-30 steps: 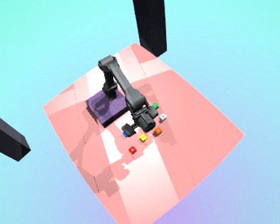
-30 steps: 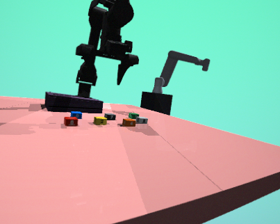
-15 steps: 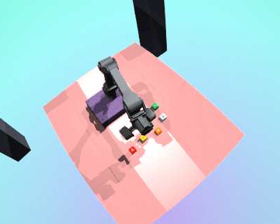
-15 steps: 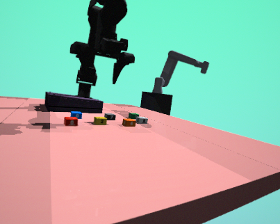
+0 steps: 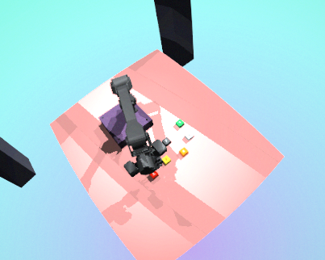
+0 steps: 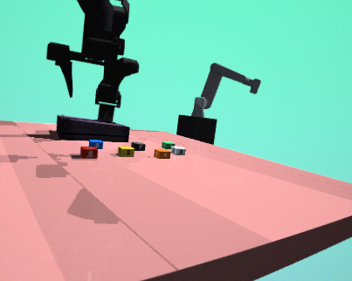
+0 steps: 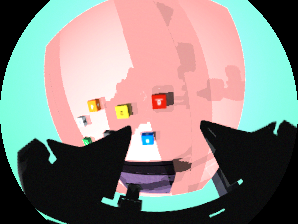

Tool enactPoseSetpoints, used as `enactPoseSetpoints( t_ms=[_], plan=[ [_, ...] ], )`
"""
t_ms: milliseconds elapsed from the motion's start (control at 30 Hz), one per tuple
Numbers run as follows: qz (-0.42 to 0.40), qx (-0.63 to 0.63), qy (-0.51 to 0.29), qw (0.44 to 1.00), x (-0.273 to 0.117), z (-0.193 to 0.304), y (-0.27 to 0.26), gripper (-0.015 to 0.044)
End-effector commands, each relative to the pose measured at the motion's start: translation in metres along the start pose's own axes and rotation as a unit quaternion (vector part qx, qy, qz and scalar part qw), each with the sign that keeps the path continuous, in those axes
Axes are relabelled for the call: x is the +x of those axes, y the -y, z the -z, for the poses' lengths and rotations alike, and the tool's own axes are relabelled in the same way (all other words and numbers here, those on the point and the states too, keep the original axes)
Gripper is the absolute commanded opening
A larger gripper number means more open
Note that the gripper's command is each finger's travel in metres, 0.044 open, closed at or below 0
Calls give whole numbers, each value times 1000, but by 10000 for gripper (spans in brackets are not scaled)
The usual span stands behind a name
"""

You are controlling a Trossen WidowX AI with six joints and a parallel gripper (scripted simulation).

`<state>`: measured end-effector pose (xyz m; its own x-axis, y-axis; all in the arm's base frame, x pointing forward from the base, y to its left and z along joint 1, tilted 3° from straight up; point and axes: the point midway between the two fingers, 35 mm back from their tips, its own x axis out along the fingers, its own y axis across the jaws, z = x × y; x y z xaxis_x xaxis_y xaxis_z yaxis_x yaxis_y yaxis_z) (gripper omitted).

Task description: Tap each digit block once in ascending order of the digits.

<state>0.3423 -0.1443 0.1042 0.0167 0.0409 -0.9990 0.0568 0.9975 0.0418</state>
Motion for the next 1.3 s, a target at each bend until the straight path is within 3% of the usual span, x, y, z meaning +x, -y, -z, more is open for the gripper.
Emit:
enactPoseSetpoints(
  t_ms=[0, 333, 667, 900, 1133, 1267],
  plan=[
    [0, -1, -1, 1000, 0, 0, 3, 400],
    [0, -1, -1, 1000, 0, 1, 2, 400],
    [-1, -1, -4, 1000, 0, 95, -39, 400],
    [-1, -1, -5, 1000, 1, 102, -42, 400],
    [-1, -1, -5, 1000, 80, 103, -42, 216],
    [-1, -1, -5, 1000, 82, 103, -42, 111]
  ],
)
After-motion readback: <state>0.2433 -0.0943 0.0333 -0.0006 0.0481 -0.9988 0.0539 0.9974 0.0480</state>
